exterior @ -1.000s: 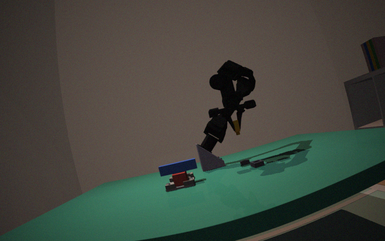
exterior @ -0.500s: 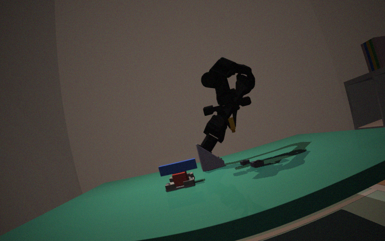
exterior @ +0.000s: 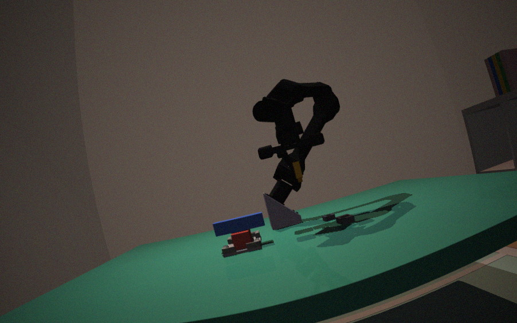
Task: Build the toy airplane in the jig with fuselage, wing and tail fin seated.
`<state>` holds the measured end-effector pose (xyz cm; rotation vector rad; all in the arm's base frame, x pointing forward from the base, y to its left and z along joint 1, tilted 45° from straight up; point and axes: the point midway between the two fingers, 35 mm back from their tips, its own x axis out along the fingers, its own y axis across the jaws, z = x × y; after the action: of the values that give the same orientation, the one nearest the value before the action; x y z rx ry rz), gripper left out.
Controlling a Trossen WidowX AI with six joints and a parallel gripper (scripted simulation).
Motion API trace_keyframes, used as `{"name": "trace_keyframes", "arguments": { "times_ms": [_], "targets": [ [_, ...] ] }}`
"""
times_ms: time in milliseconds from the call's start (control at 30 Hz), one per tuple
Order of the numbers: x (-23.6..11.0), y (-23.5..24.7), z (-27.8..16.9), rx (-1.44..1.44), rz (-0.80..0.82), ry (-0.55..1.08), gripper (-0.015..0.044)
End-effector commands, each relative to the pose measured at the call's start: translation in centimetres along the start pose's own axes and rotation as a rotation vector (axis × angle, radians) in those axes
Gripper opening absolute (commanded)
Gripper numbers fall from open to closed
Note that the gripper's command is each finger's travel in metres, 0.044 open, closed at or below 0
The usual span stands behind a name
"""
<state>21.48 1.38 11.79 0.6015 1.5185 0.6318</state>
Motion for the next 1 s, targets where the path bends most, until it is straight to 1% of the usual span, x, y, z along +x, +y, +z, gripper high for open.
{"name": "trace_keyframes", "arguments": {
  "times_ms": [0, 967],
  "targets": [
    [0.2, -1.5, 0.5, -0.001, -0.007, 0.005, 0.0],
    [1.8, -10.7, 1.7, -0.022, -0.021, 0.024, 0.0]
  ]
}}
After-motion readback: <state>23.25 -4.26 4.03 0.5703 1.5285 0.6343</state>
